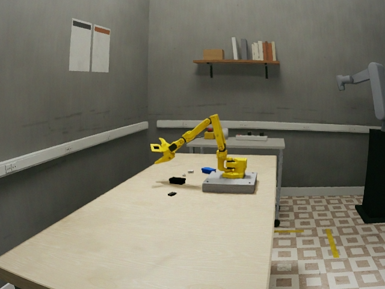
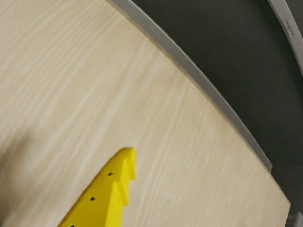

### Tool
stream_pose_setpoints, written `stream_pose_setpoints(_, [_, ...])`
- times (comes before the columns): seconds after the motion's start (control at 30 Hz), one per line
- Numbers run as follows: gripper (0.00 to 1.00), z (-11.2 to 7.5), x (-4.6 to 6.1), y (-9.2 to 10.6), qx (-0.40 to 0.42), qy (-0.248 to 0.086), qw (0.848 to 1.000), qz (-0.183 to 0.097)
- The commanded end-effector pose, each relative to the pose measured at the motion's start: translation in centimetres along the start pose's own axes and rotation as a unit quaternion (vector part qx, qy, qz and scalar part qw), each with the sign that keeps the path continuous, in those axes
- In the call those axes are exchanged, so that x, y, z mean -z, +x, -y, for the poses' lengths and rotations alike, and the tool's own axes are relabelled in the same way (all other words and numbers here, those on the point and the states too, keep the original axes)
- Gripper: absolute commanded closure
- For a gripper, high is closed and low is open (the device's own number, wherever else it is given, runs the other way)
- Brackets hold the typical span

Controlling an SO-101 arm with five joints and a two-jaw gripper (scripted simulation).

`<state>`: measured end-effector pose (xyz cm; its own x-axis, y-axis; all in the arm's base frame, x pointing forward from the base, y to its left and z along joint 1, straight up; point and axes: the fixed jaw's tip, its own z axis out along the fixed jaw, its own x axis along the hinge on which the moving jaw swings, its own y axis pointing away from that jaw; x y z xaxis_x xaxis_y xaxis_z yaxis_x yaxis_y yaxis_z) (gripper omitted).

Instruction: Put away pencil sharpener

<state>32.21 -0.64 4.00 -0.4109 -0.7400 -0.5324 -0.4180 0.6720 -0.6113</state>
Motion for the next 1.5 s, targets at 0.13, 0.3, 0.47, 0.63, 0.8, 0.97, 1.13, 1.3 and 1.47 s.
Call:
stream_pose_setpoints(0.13, [0.23, -0.6, 0.4, -0.1, 0.112, -0.04, 0.993, -0.019])
stream_pose_setpoints(0.3, [0.28, -1.6, 0.8, 0.5, 0.21, -0.084, 0.973, -0.034])
stream_pose_setpoints(0.47, [0.34, -2.4, 1.4, 1.1, 0.31, -0.133, 0.941, -0.042])
stream_pose_setpoints(0.63, [0.37, -3.0, 1.8, 1.4, 0.368, -0.163, 0.915, -0.042])
stream_pose_setpoints(0.8, [0.43, -3.7, 2.6, 2.0, 0.458, -0.213, 0.862, -0.034])
stream_pose_setpoints(0.97, [0.48, -4.4, 3.4, 2.4, 0.538, -0.261, 0.801, -0.018])
stream_pose_setpoints(1.13, [0.52, -4.8, 4.2, 2.8, 0.593, -0.296, 0.748, 0.0])
stream_pose_setpoints(1.3, [0.56, -5.2, 4.9, 3.0, 0.64, -0.327, 0.695, 0.022])
stream_pose_setpoints(1.47, [0.6, -5.6, 5.8, 3.3, 0.686, -0.359, 0.631, 0.05])
